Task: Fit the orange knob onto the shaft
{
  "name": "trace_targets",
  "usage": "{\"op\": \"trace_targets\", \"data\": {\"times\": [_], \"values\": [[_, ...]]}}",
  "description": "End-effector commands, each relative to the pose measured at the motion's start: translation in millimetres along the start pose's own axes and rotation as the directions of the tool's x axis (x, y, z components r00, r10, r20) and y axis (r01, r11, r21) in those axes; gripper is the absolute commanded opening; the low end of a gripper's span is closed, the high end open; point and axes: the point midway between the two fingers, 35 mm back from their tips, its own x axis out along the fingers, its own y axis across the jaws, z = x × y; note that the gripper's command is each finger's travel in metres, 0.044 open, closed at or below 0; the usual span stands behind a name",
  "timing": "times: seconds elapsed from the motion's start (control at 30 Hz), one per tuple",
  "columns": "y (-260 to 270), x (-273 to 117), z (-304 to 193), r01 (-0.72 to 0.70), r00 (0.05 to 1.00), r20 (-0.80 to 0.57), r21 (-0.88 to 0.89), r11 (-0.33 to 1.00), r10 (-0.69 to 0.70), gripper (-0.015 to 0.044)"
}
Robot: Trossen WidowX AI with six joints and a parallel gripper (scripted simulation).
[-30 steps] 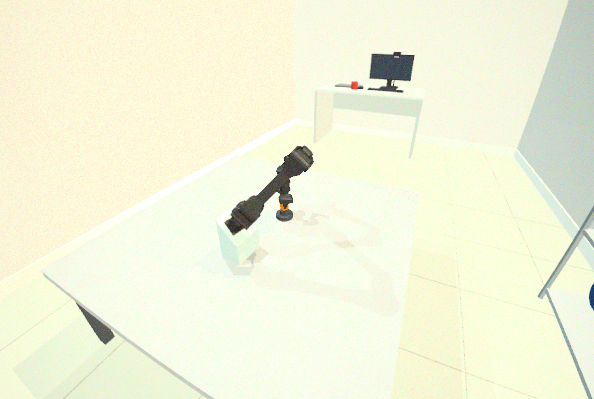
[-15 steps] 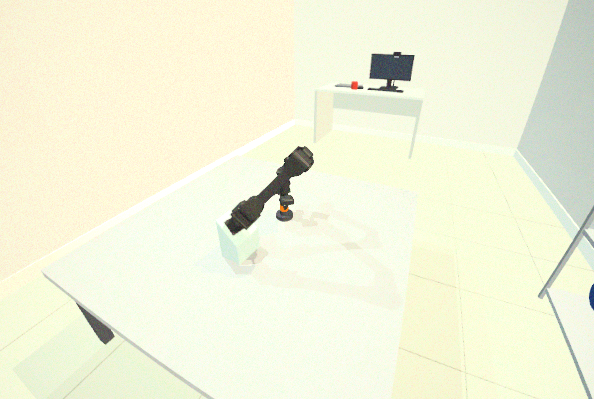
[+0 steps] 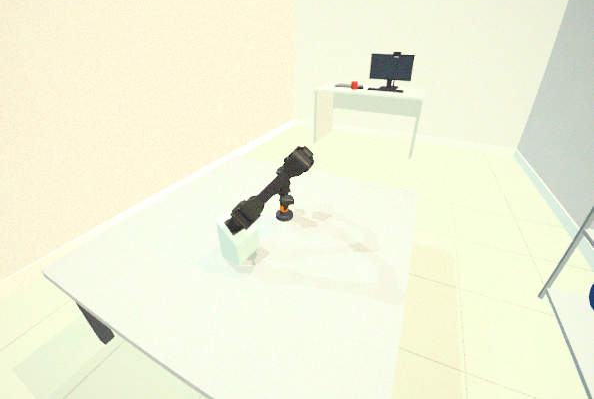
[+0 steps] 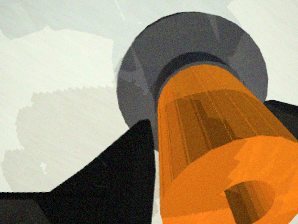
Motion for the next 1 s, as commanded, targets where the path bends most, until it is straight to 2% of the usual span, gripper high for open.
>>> {"op": "trace_targets", "data": {"times": [0.0,0.13,0.4,0.6,0.97], "values": [[0.1,-0.1,0.0,0.000,1.000,0.000,0.004,1.000,0.000,0.0341],[0.1,-0.1,0.0,0.000,1.000,0.000,0.004,1.000,0.000,0.0440],[-0.4,-3.1,-0.2,0.000,1.000,0.001,0.004,1.000,0.000,0.0440],[-1.3,-91.7,0.5,0.003,1.000,0.004,-0.001,1.000,-0.003,0.0440],[-5.8,-94.9,1.7,0.003,1.000,0.004,-0.001,1.000,-0.003,0.0440]]}}
